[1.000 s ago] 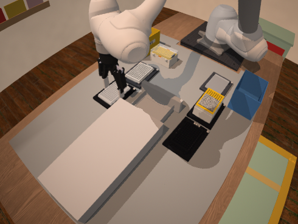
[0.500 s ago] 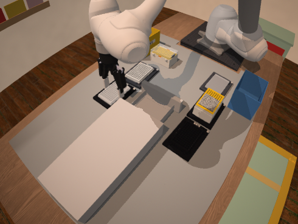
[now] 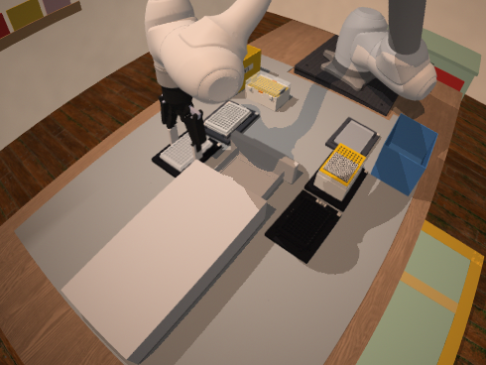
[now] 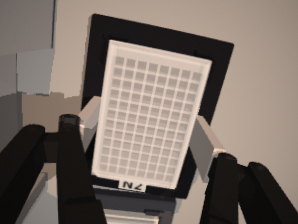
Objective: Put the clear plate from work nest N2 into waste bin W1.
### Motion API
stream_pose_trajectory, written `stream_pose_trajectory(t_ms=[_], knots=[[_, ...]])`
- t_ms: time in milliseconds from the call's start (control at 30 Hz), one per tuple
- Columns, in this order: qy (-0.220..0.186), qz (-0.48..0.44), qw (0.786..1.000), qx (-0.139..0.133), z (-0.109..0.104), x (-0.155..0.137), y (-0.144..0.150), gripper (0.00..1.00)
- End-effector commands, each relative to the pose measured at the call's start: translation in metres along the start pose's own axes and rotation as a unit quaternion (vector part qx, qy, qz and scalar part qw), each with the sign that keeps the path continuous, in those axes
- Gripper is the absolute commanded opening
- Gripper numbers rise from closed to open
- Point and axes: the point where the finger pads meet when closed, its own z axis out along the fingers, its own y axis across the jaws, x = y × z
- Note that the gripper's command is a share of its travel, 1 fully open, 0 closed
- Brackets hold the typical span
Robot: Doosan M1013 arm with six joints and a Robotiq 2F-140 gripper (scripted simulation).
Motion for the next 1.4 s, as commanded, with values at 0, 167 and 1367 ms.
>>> stream_pose_trajectory(t_ms=[0, 167, 1367], knots=[[0.000, 0.000, 1.000, 0.000, 0.000, 0.000, 0.000, 0.10], [0.000, 0.000, 1.000, 0.000, 0.000, 0.000, 0.000, 0.10], [0.000, 0.000, 1.000, 0.000, -0.011, 0.000, 0.000, 0.10]])
